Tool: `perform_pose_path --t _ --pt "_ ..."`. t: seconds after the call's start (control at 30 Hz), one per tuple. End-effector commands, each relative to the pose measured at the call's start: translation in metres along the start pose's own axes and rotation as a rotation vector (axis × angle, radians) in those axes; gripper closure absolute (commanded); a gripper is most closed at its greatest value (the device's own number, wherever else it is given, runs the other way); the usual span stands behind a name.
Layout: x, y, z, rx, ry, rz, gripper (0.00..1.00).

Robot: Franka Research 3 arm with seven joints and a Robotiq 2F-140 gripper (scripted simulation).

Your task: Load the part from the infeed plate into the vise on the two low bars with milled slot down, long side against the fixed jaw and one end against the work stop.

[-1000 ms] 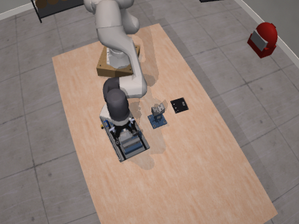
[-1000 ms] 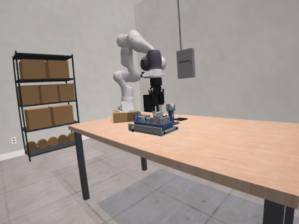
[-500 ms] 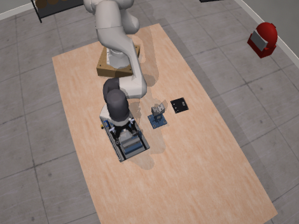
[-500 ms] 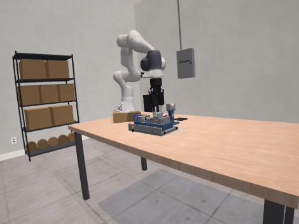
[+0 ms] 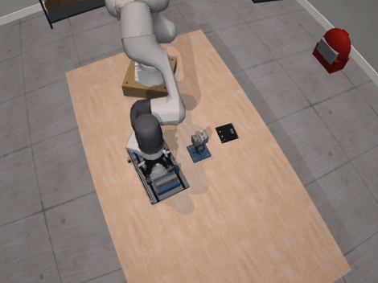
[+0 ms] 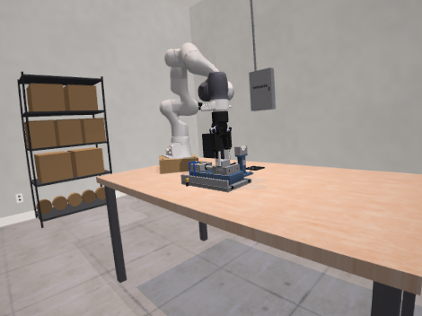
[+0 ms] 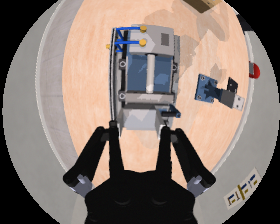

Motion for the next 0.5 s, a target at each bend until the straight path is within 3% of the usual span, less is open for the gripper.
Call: perform_pose_path --t 0.0,0.47 --pt "-0.0007 0.0001 -0.0020 -0.004 -0.005 -0.002 1.00" --pt "-0.0056 0.0001 -0.0021 -0.004 -0.005 -0.002 1.00"
Point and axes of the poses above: the point where the finger pads meet when closed, its own x axis back along the fingers, its own z axis across the jaws, y = z × x, the point moved 1 cm from there along x, back along the fingers, and after that the axes turned 15 degrees about x, right-handed, at the moved point
